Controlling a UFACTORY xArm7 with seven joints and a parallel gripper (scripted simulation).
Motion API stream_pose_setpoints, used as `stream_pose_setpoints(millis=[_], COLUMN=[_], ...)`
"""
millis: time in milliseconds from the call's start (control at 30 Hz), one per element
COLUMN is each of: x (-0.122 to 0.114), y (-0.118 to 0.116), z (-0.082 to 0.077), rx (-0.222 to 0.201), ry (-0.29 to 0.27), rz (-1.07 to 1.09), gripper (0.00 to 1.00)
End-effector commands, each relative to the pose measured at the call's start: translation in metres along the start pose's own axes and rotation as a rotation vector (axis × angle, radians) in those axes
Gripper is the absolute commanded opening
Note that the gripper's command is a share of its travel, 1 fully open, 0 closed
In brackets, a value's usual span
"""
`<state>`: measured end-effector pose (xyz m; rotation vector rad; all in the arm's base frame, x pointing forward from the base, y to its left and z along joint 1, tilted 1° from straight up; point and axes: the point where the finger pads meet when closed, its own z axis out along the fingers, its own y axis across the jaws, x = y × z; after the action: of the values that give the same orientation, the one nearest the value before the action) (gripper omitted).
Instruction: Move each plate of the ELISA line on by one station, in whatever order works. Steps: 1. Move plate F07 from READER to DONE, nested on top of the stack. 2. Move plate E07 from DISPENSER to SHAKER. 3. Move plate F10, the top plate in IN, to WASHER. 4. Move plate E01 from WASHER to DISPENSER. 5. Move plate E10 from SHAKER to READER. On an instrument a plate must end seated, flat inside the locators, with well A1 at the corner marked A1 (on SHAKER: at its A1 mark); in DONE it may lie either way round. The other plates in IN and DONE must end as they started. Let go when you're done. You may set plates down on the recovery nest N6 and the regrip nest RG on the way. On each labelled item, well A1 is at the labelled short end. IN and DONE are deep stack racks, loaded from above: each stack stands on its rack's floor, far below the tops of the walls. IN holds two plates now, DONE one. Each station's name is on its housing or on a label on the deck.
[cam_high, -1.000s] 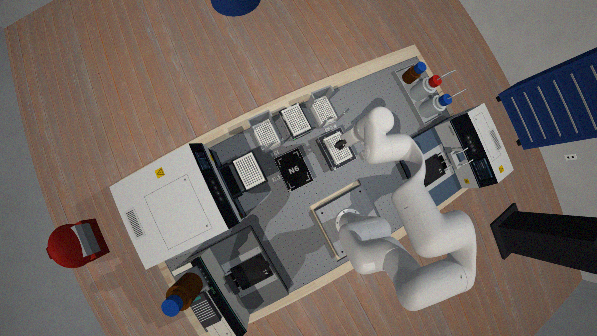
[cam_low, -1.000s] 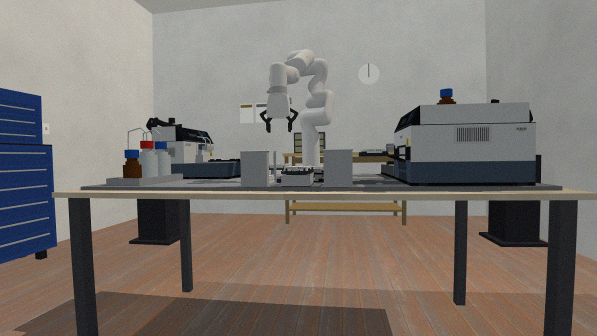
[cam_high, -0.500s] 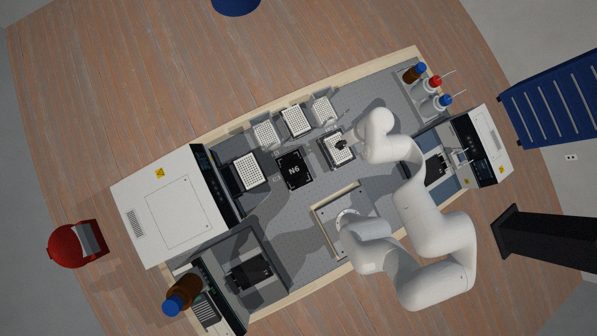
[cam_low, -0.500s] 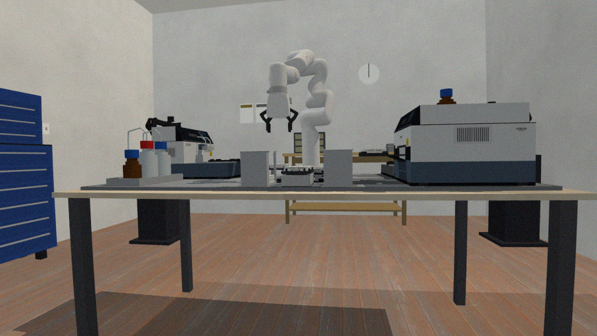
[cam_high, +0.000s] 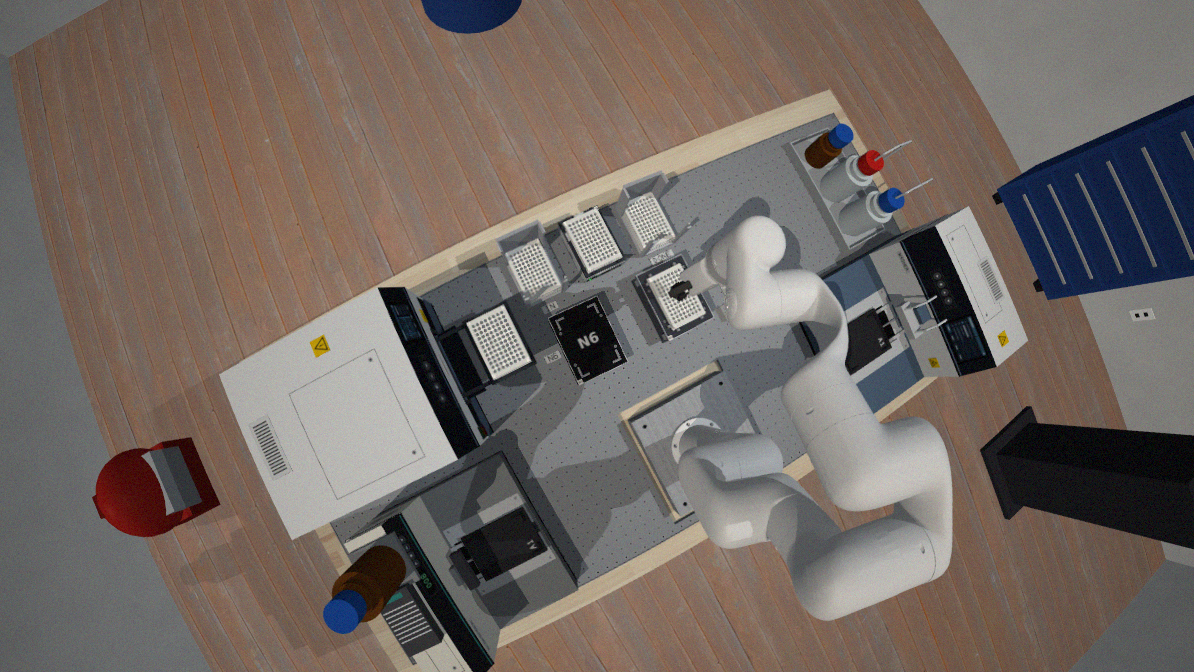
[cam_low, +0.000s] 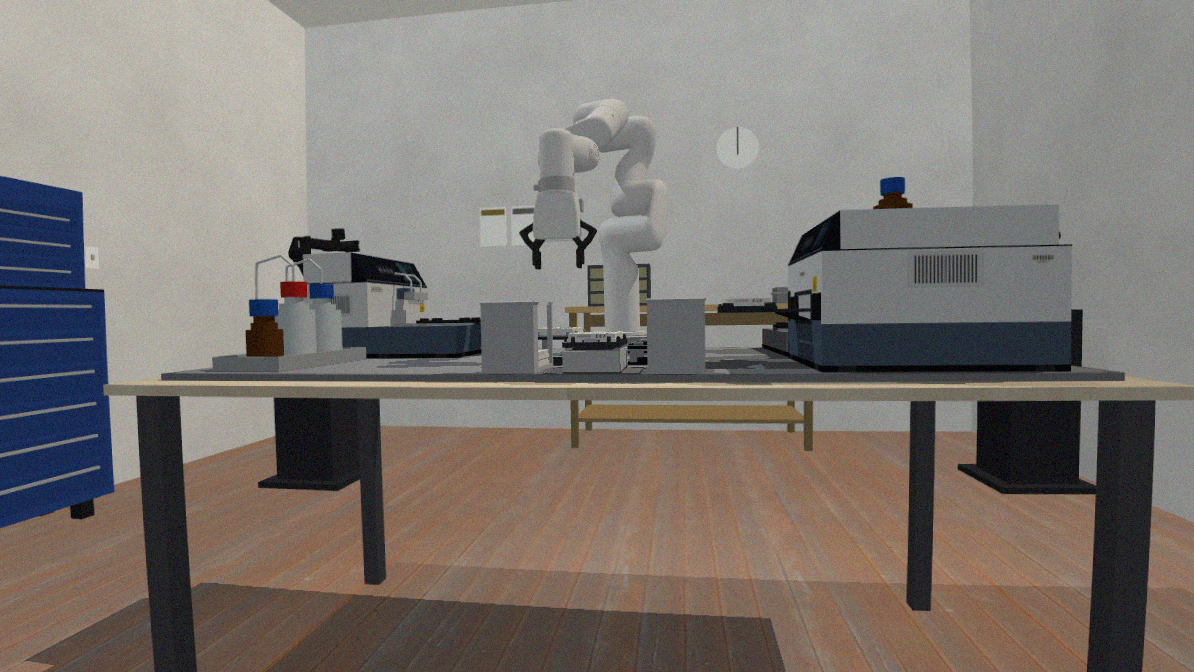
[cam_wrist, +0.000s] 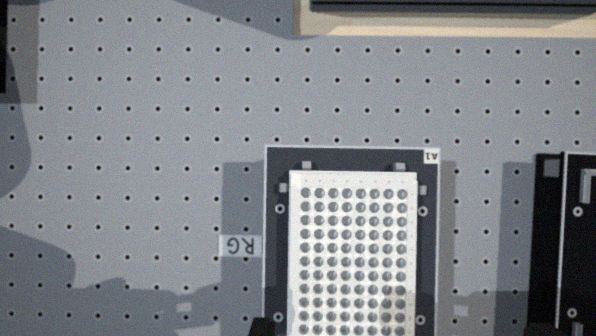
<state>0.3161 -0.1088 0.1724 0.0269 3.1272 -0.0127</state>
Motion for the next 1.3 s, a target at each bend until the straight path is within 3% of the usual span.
stream_pose_setpoints(millis=[0, 1267], x=[-0.002, -0.002], y=[-0.001, -0.001], z=[0.002, 0.047], rx=[0.002, 0.002], ry=[-0.005, -0.005], rz=[0.0, 0.0], gripper=[1.0, 1.0])
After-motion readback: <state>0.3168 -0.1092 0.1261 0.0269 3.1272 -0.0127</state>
